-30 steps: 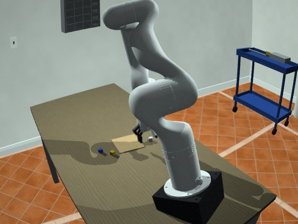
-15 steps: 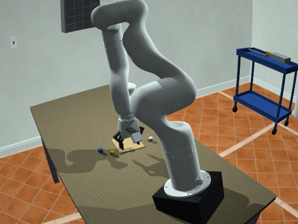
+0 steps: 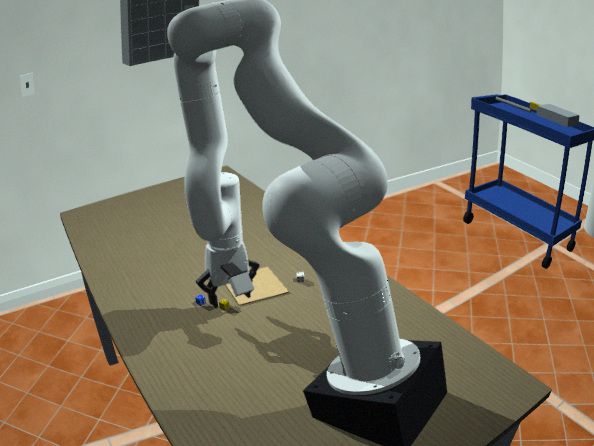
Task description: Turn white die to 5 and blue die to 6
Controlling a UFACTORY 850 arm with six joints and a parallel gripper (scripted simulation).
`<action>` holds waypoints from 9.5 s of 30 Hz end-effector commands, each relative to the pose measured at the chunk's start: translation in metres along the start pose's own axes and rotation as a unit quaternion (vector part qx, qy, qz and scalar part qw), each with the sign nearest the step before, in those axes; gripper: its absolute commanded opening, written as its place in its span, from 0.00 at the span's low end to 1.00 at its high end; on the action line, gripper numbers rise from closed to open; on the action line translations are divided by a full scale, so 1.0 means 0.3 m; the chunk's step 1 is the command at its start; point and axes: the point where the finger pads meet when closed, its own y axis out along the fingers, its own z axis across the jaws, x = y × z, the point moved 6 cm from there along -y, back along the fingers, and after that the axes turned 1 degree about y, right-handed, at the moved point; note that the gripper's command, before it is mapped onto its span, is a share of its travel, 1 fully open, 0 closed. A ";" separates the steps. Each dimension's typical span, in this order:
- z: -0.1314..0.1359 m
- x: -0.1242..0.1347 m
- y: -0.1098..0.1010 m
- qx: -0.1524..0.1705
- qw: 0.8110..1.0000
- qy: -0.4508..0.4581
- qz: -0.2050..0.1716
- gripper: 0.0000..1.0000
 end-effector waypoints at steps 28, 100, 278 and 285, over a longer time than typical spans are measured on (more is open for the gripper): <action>0.022 -0.001 0.000 -0.006 1.000 0.000 -0.009 1.00; 0.179 0.162 -0.001 -0.006 1.000 0.000 -0.009 1.00; 0.182 0.156 -0.369 -0.006 1.000 0.001 -0.009 1.00; 0.182 0.156 -0.369 -0.006 1.000 0.001 -0.009 1.00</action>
